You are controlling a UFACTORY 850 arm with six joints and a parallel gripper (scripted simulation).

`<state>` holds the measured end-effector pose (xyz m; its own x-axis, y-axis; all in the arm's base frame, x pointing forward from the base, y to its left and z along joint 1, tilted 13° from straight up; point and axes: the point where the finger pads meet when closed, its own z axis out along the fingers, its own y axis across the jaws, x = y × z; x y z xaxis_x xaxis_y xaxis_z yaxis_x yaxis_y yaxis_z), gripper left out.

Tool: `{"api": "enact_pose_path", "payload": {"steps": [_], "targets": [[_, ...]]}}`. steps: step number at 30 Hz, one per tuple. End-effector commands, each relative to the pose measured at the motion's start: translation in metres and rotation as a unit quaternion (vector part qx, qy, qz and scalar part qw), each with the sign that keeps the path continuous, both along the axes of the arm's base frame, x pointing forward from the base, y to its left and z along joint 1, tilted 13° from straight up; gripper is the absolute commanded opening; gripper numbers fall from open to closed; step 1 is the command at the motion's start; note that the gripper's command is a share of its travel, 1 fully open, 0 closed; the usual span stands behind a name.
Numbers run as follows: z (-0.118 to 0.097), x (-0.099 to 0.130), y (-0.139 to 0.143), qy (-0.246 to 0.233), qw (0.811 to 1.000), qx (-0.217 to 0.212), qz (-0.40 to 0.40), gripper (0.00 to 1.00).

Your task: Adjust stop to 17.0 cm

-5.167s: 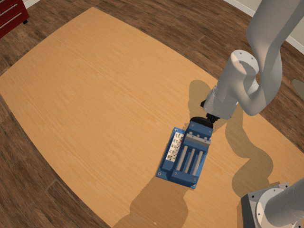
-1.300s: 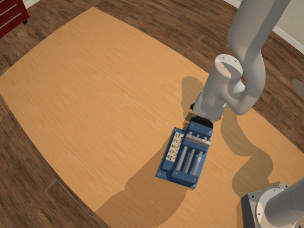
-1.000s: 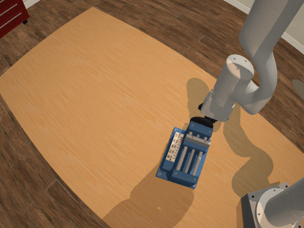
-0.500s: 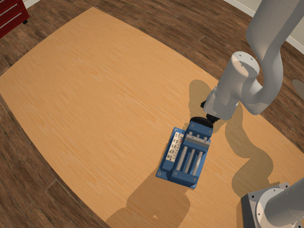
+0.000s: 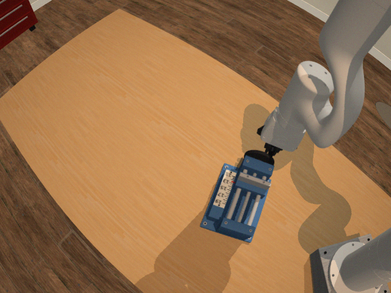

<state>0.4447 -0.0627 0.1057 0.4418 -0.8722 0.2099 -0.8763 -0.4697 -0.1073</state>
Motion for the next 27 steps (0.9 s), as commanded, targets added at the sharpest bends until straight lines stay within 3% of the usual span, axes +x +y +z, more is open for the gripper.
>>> {"api": "enact_pose_path", "payload": {"steps": [1, 9, 12, 17, 27], "targets": [[0.006, 0.004, 0.003, 0.008, 1.0, 0.002, 0.0, 0.06], [0.012, 0.014, 0.01, 0.008, 1.0, 0.002, 0.0, 0.06], [0.012, 0.029, 0.017, 0.008, 1.0, 0.002, 0.0, 0.06], [-0.006, 0.05, 0.023, 0.008, 1.0, 0.002, 0.0, 0.06], [-0.023, 0.052, 0.021, 0.008, 1.0, 0.002, 0.0, 0.06]]}}
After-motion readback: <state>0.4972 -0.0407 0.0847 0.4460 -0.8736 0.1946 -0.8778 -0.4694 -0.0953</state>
